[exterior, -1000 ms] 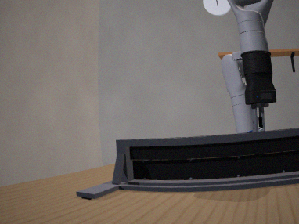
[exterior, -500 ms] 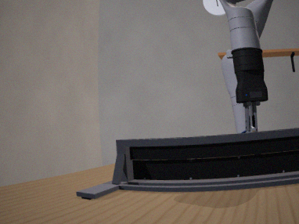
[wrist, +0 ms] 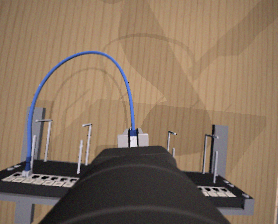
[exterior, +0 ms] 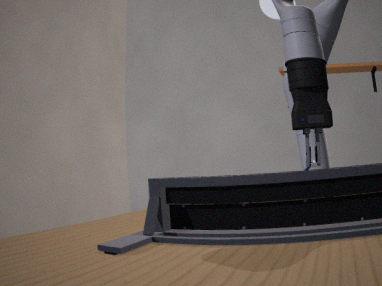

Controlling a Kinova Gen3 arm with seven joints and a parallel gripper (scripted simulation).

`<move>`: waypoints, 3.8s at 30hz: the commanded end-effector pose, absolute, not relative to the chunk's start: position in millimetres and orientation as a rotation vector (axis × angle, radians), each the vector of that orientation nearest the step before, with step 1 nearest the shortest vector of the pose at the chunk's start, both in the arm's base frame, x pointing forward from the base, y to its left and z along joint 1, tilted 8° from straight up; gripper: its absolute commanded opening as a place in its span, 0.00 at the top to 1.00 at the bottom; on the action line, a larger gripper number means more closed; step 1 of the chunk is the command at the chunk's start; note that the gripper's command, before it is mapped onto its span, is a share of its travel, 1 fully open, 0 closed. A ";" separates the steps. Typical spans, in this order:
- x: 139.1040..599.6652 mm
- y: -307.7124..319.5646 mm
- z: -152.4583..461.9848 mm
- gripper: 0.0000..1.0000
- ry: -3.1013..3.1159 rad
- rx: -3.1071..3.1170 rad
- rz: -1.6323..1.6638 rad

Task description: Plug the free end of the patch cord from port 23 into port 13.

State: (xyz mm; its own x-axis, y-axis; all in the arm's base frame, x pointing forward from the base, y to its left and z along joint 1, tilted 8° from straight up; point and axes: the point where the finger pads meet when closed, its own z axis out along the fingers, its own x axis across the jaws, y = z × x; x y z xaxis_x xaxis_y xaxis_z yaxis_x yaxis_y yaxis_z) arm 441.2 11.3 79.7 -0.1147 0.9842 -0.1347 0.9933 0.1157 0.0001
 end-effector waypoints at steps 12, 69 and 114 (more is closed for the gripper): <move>449.1 0.8 83.5 1.00 2.185 2.104 -0.131; 454.6 -6.3 86.3 1.00 2.119 2.167 -0.126; 473.2 -8.4 69.7 1.00 2.118 2.169 -0.125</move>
